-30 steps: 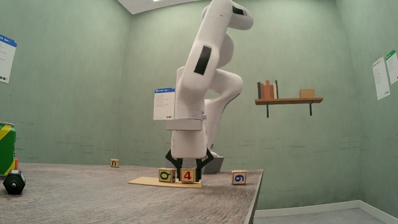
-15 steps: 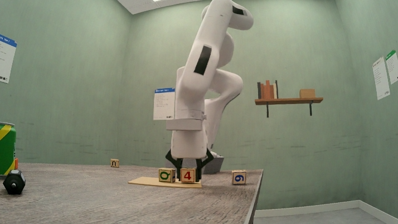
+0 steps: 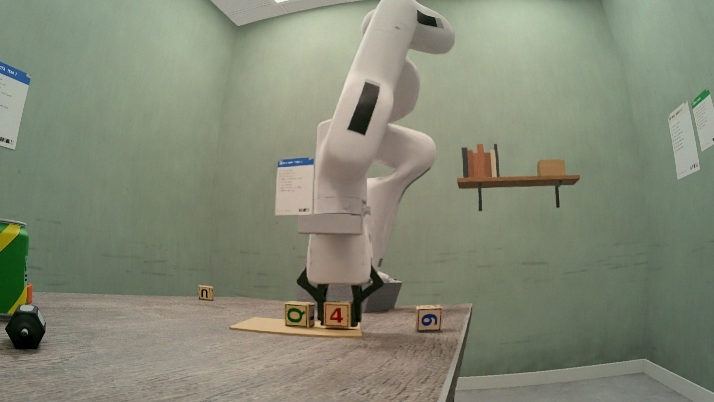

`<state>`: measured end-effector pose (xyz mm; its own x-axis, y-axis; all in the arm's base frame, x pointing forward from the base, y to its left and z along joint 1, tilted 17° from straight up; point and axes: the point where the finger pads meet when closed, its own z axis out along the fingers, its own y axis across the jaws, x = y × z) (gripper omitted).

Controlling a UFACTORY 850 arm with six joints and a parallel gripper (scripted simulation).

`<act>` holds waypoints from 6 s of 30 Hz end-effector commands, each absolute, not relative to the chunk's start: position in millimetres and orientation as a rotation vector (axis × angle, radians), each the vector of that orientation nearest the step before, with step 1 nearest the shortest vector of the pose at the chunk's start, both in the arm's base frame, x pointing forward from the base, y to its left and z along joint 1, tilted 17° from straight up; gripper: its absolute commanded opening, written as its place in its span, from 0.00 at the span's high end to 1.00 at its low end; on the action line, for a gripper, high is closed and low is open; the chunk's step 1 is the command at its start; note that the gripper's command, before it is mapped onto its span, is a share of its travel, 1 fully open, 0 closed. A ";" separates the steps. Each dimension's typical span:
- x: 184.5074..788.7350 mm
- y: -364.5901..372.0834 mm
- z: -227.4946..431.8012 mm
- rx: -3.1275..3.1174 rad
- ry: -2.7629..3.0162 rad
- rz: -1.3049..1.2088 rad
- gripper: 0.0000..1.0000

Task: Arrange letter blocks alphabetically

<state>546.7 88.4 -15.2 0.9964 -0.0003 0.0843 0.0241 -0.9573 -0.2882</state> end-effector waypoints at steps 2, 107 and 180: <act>547.8 88.4 -15.1 -2.846 -0.017 -0.123 0.59; 540.9 63.8 66.0 -2.846 -0.017 -0.123 0.38; 538.6 112.4 84.1 -2.447 -1.600 -0.338 0.00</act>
<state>538.1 107.6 81.6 0.4971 0.8247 0.2696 0.8651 -0.4950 -0.0809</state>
